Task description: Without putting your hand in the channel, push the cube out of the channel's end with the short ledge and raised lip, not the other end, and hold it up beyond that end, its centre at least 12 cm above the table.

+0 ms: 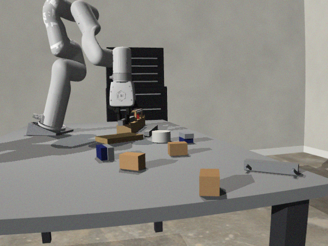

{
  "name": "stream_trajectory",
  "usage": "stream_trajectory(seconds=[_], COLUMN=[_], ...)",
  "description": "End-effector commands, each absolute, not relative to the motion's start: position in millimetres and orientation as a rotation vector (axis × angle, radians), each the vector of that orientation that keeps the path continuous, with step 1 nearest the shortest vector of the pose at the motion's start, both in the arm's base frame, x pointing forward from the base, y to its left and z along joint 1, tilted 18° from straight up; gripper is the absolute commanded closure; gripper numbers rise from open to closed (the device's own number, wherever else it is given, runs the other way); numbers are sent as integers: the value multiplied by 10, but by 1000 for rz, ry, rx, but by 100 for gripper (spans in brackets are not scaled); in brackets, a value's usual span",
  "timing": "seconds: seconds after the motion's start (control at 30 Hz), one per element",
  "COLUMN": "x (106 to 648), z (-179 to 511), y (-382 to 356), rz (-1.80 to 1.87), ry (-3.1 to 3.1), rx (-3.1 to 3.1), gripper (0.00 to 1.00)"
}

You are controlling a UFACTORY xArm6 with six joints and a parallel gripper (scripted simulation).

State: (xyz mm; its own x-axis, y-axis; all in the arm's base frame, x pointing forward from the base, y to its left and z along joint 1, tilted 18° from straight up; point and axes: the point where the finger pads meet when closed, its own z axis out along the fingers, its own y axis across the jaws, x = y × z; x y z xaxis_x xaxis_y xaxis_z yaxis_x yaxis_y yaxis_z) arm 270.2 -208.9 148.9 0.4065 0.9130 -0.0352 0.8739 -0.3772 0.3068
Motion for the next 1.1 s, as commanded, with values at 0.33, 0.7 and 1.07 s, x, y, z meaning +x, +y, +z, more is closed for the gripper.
stream_trajectory(seconds=[0.33, 0.7, 1.07], x=[2792, 2904, 3030], z=[1496, 1487, 1477], y=[-1915, -1672, -1396], rz=[203, 203, 203], ry=[1559, 1559, 1559], rx=[2386, 2386, 2386], gripper=[100, 100, 100])
